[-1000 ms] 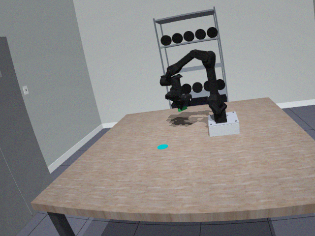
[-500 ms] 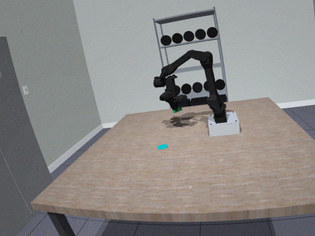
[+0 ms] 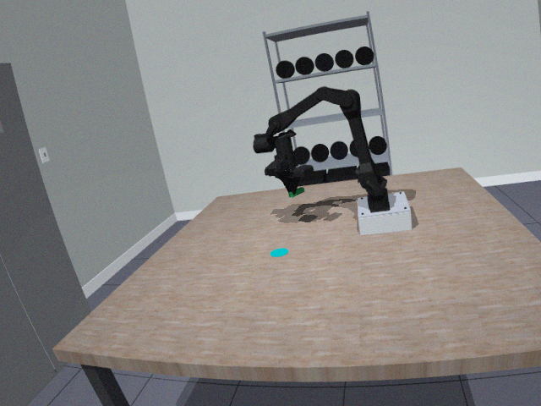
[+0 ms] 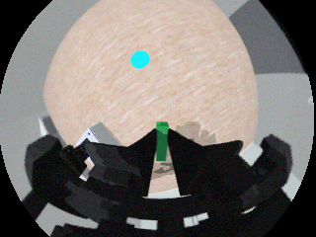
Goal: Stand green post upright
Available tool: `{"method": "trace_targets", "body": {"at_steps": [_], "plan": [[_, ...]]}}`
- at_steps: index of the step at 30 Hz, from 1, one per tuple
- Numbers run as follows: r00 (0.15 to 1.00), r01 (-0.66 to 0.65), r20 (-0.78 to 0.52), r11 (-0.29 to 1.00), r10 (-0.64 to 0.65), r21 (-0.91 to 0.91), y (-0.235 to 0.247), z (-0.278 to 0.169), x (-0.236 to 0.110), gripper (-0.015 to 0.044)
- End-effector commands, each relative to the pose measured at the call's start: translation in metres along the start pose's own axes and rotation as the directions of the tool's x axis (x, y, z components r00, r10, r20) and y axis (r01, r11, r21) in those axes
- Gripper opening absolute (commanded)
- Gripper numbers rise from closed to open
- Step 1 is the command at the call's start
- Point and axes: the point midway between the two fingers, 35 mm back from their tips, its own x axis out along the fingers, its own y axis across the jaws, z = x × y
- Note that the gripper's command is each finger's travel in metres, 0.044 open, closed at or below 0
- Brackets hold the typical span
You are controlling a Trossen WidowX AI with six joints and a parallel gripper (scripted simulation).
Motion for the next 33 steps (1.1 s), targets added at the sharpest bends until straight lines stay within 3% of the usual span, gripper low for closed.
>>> {"method": "trace_targets", "body": {"at_steps": [1,33], "plan": [[1.000,-0.005,-0.006,1.000,0.005,-0.008,0.001,0.011,0.001,0.0023],[1.000,-0.006,0.004,0.994,0.006,-0.111,0.026,0.106,-0.005,0.0023]]}}
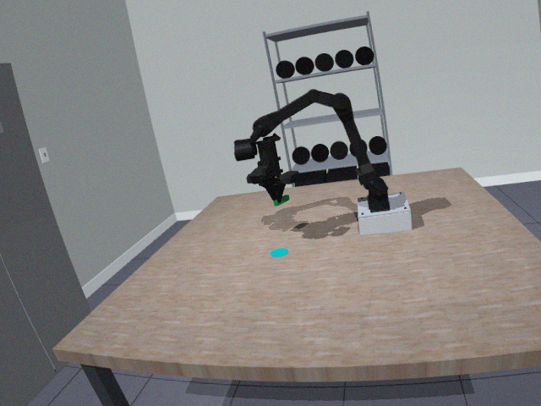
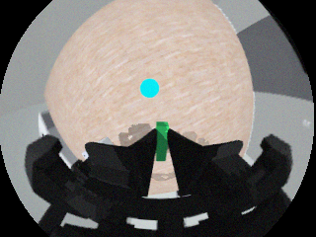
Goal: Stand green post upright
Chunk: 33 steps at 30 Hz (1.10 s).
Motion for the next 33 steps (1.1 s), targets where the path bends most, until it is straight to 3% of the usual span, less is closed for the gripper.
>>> {"method": "trace_targets", "body": {"at_steps": [1,21,33], "plan": [[1.000,-0.004,-0.007,1.000,0.004,-0.008,0.004,0.012,0.001,0.0023],[1.000,-0.006,0.002,0.997,0.007,-0.072,0.031,0.071,-0.001,0.0023],[0.998,-0.003,0.063,0.999,0.005,-0.038,0.026,0.079,0.007,0.0023]]}}
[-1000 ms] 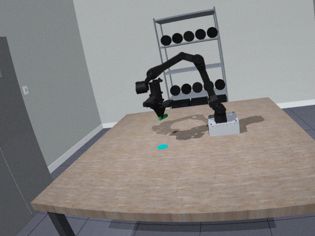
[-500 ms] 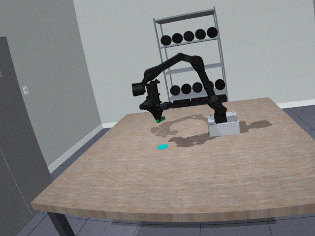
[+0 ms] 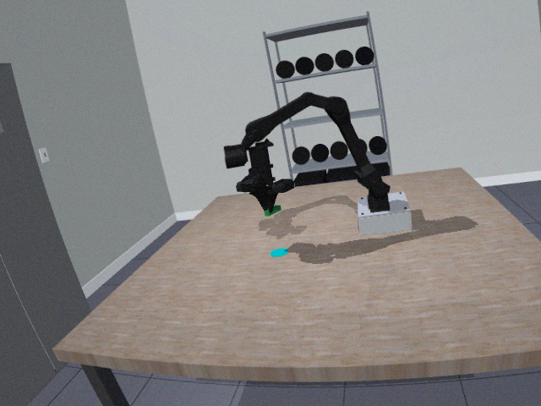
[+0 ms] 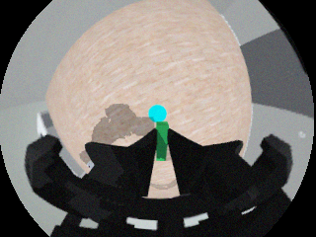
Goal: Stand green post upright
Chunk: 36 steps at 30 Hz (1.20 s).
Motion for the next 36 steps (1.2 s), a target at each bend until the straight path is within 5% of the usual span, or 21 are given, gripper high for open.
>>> {"method": "trace_targets", "body": {"at_steps": [1,36], "plan": [[1.000,-0.004,0.027,1.000,0.004,0.021,-0.002,0.002,0.005,0.0023],[0.962,-0.007,0.269,0.989,-0.033,0.145,-0.027,0.021,0.032,0.0023]]}}
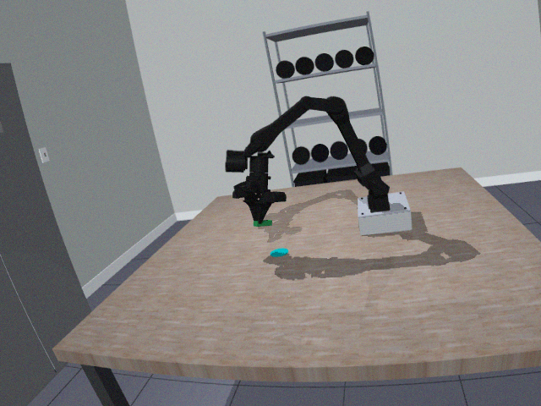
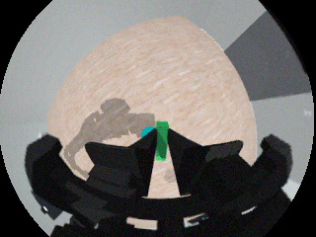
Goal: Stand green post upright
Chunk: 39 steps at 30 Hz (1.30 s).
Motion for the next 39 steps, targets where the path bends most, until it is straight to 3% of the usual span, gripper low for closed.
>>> {"method": "trace_targets", "body": {"at_steps": [1,39], "plan": [[1.000,-0.004,0.029,1.000,0.004,0.019,-0.002,0.001,0.004,0.0023],[0.958,-0.014,0.286,0.994,-0.018,0.109,-0.023,0.010,0.021,0.0023]]}}
